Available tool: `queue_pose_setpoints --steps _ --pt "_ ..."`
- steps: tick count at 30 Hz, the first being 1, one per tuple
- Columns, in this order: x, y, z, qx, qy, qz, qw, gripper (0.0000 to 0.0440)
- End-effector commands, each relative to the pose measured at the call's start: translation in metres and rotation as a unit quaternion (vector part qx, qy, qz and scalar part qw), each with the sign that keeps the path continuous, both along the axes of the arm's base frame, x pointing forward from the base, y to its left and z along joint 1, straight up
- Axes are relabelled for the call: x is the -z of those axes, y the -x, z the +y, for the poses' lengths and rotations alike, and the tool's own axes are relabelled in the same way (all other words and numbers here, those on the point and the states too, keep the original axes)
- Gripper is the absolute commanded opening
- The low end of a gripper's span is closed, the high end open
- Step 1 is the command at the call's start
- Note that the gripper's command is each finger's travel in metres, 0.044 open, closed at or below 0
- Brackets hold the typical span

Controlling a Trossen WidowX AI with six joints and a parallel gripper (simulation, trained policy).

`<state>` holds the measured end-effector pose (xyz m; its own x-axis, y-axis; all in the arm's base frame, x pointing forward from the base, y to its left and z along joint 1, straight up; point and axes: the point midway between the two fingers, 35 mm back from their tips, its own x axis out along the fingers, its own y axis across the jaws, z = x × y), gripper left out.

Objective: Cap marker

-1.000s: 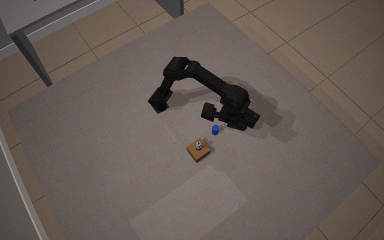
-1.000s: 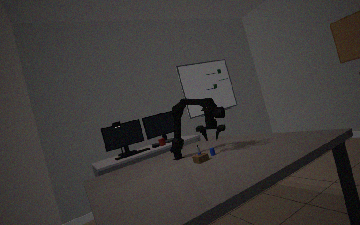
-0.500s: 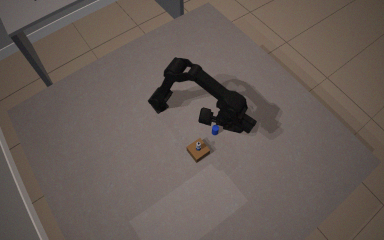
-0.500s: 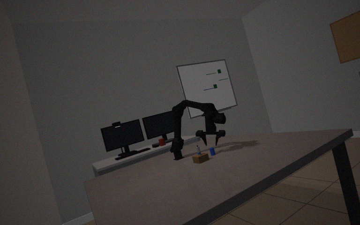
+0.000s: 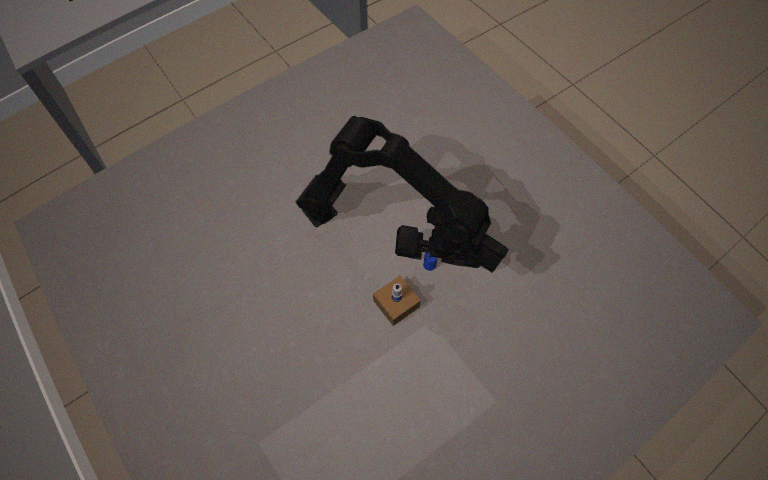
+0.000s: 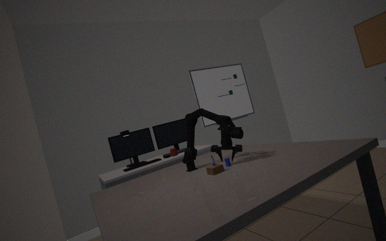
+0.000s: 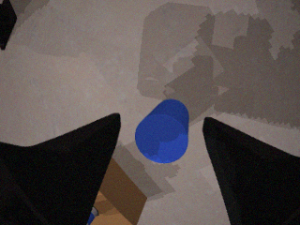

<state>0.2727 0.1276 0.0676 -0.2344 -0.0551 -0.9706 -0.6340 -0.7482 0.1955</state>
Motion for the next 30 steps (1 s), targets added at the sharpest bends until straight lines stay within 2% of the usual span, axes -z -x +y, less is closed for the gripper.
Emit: queue_pose_setpoints --steps 1,7,13,30 --pt "0.007 0.003 -0.001 -0.017 0.002 0.0 1.0 0.0272" --pt "0.013 0.004 -0.002 -0.039 0.002 -0.007 0.999 0.022" --pt "0.006 0.003 -0.002 -0.054 -0.002 -0.026 0.998 0.0071" --pt "-0.046 -0.021 -0.008 -0.06 -0.021 -0.097 0.993 0.0062"
